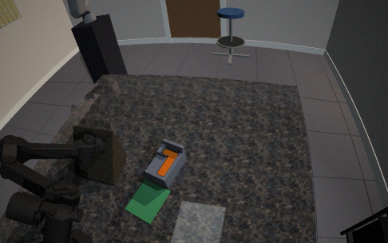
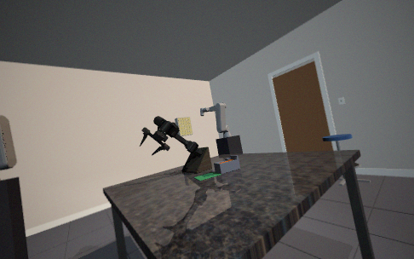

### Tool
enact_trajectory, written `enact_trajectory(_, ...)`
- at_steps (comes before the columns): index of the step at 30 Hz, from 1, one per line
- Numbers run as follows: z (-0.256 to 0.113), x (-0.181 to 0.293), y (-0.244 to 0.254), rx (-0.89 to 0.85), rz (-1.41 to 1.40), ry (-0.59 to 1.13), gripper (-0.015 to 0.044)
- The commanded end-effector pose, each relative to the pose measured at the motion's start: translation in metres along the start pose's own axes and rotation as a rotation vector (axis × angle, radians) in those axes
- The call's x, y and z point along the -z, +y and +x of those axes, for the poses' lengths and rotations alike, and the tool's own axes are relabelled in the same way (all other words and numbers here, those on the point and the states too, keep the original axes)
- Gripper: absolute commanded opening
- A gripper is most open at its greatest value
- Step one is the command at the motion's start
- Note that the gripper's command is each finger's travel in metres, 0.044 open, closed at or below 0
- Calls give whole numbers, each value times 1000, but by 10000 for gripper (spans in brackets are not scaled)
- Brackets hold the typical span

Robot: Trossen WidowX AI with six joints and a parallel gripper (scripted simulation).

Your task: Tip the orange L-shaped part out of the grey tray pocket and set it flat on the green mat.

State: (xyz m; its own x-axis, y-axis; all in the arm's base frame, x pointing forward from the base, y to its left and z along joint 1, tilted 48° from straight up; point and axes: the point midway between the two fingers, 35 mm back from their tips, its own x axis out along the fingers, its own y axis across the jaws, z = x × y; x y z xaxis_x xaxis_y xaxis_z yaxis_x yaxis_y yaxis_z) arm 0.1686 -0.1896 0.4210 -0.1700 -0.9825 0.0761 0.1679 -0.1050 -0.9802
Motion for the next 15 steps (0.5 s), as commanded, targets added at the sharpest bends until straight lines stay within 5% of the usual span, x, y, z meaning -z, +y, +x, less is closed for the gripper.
enact_trajectory(1, -1, -3, 1, 2, 2, -8, 374)
enact_trajectory(8, -28, -62, 14, 52, 25, -217, 190)
enact_trajectory(15, -97, -148, 76, -32, 49, -557, 180)
